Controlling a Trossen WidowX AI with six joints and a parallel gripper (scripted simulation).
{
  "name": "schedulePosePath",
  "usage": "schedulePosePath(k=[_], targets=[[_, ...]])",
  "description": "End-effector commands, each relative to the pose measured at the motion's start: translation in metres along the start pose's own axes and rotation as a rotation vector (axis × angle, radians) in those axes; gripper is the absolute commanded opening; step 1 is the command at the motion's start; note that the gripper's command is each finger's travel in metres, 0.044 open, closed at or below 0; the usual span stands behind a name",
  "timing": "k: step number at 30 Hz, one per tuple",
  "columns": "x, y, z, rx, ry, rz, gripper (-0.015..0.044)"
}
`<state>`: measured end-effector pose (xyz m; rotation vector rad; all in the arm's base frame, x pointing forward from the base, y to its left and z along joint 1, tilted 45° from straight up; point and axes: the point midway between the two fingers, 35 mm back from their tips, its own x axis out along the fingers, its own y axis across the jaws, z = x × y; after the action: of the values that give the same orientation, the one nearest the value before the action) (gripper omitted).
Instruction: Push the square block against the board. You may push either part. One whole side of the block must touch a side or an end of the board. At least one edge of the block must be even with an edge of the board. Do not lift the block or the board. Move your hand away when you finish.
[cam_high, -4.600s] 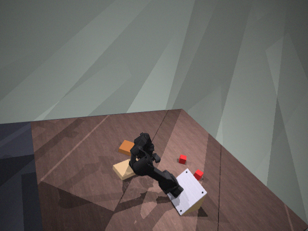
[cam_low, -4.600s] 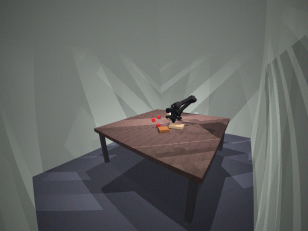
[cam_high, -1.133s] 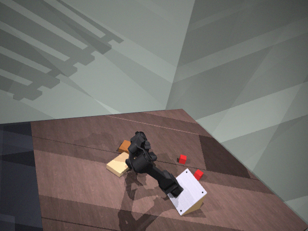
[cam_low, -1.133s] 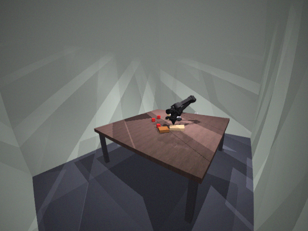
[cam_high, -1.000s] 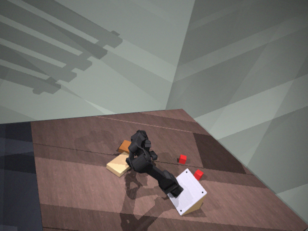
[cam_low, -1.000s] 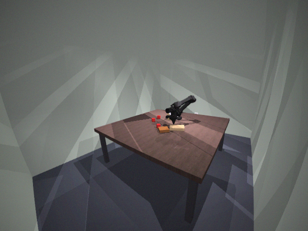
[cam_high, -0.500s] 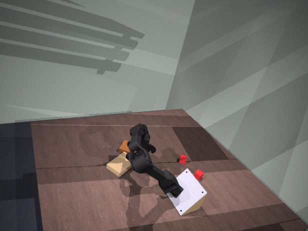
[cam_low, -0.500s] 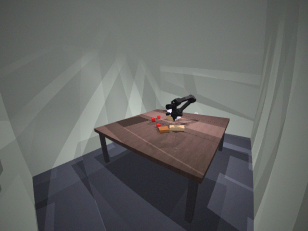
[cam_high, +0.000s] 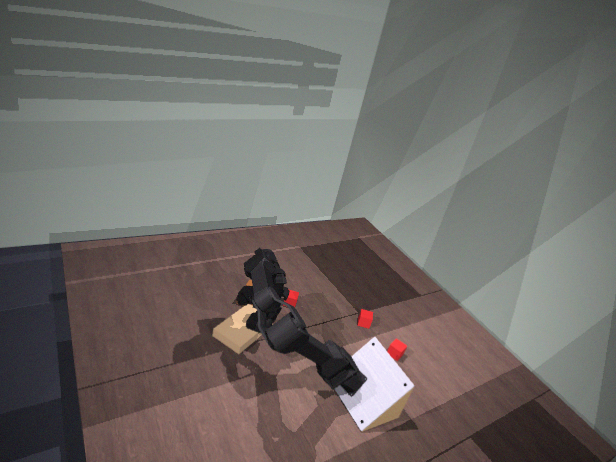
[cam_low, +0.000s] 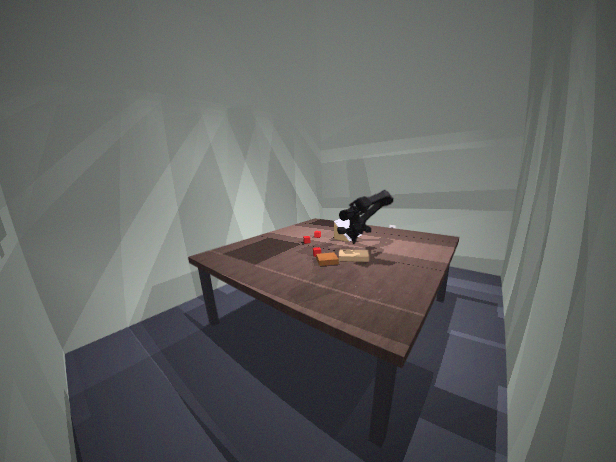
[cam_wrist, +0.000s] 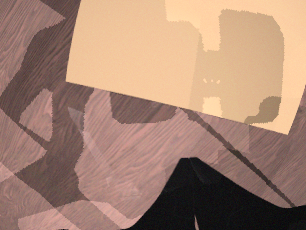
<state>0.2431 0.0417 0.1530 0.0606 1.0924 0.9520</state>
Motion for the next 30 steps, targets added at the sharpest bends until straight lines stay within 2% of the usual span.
schedulePosePath(k=[1, 30], targets=[[-0.002, 0.008, 0.008, -0.134, -0.001, -0.009, 0.0], [-0.006, 0.081, 0.057, -1.139, -0.024, -0.008, 0.0]])
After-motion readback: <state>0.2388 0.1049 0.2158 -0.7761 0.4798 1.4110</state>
